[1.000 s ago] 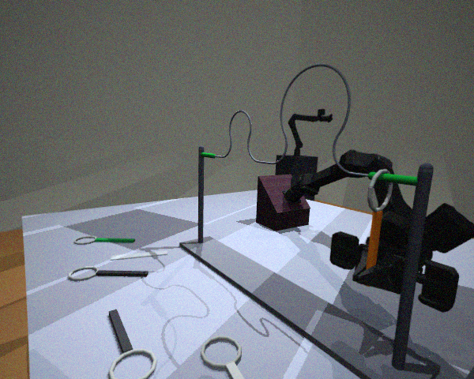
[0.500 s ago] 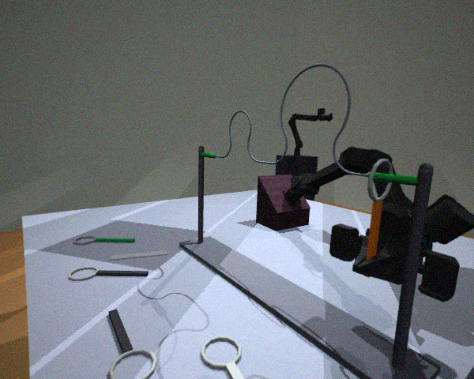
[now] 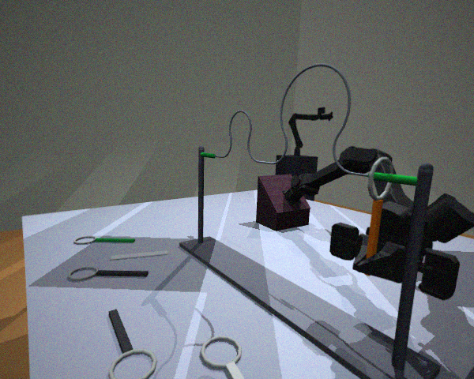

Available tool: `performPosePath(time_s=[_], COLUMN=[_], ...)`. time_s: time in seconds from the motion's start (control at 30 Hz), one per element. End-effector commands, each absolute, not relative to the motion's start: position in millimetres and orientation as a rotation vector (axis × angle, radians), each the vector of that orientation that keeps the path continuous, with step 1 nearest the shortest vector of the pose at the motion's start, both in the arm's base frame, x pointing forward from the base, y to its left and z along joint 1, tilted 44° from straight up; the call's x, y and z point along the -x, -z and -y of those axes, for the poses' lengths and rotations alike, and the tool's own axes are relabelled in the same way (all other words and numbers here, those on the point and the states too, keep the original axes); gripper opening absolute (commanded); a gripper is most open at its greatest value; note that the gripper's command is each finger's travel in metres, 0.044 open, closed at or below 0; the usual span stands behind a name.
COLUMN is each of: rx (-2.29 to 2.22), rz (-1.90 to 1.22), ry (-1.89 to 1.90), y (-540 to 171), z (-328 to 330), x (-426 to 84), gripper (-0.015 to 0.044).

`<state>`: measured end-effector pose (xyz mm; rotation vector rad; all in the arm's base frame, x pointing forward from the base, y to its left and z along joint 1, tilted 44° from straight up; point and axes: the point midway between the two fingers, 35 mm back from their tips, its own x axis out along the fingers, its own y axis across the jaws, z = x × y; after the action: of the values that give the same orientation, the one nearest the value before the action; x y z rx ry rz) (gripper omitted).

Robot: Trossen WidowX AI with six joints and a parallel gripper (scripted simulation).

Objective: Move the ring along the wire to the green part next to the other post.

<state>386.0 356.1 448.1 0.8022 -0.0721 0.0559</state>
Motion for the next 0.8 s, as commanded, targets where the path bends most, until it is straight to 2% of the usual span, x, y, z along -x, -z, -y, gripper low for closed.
performPosePath(time_s=[0.0, 0.77], rx=[-0.807, -0.803], rz=[0.074, 0.009], ry=[-0.058, -0.086], y=[-450.1, -443.1], z=[-354.5, -348.6], x=[-385.6, -377.9], gripper=[-0.0150, -0.0150])
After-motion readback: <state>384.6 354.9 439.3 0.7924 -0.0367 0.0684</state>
